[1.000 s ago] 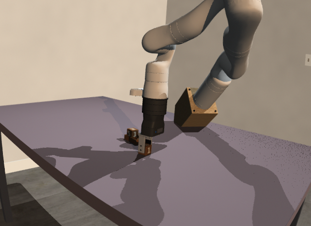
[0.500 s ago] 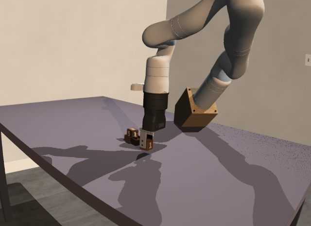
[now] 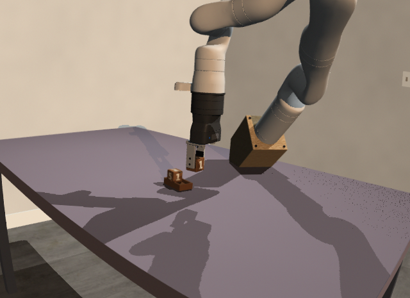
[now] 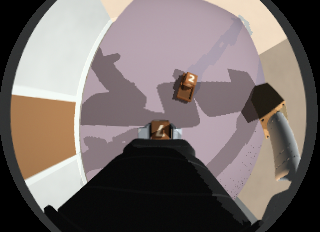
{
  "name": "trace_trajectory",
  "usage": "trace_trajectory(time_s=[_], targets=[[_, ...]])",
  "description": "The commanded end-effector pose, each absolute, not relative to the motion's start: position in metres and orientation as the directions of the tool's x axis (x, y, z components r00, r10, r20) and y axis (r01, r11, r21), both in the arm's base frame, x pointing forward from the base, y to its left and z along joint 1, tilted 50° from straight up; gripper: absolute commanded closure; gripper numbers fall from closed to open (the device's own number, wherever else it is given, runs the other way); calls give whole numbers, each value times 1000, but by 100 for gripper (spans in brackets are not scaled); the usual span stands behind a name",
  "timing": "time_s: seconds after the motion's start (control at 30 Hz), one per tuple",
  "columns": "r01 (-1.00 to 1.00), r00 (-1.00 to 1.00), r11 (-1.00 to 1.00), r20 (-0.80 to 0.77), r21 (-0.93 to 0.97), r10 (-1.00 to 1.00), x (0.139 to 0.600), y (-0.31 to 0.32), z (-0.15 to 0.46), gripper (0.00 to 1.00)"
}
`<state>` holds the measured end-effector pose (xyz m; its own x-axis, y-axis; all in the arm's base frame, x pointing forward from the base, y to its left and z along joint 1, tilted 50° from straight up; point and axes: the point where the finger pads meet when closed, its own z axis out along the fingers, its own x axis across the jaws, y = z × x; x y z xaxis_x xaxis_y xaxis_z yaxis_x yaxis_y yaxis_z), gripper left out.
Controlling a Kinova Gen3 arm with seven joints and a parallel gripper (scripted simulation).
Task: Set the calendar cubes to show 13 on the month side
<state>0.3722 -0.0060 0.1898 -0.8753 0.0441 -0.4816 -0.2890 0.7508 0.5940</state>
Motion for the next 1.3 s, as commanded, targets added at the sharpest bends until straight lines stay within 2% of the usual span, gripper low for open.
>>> trace_trajectory(time_s=[0.0,0.77,1.27], targets=[[-291,-866,758,-498,584,51,373,-17,200,40],[-301,-862,759,-505,578,42,371,-19,202,40],[-424,-809,758,-584,496,-71,367,-22,198,40]])
